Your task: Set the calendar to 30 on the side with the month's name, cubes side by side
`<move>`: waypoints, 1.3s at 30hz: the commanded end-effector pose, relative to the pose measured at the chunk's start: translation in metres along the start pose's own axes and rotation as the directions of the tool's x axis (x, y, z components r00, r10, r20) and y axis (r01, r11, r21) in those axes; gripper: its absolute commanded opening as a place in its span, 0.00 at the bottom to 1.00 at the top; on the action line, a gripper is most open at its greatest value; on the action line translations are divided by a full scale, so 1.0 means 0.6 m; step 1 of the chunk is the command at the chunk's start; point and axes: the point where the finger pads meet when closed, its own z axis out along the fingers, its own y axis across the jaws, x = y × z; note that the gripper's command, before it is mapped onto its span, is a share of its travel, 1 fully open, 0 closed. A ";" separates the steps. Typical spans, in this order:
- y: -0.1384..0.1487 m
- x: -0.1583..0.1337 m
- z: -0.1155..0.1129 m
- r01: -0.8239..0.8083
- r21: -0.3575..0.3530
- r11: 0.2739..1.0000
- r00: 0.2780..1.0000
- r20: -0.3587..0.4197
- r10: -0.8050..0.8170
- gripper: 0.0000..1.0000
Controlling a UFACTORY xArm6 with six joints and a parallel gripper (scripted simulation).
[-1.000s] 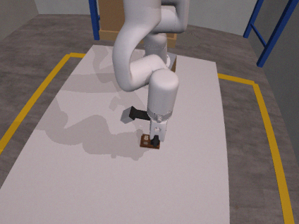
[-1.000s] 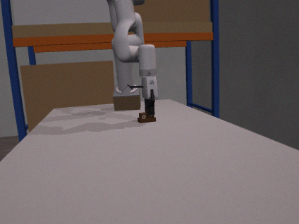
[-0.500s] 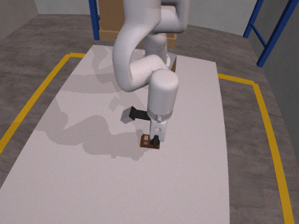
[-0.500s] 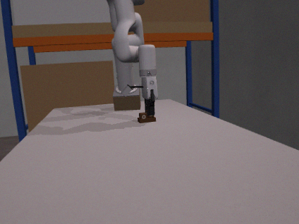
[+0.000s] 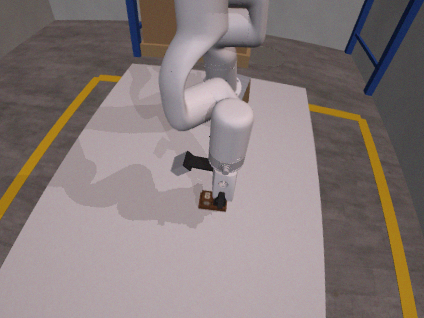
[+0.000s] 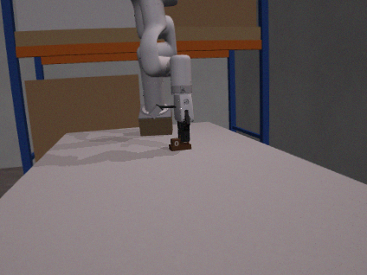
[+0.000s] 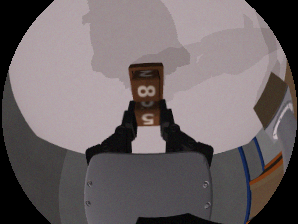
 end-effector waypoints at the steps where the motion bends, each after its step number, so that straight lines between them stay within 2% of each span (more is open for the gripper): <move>1: -0.002 0.000 0.000 0.000 0.003 1.000 1.000 0.000 0.000 0.27; 39: -0.002 0.000 0.015 0.000 0.003 1.000 1.000 0.000 0.000 0.27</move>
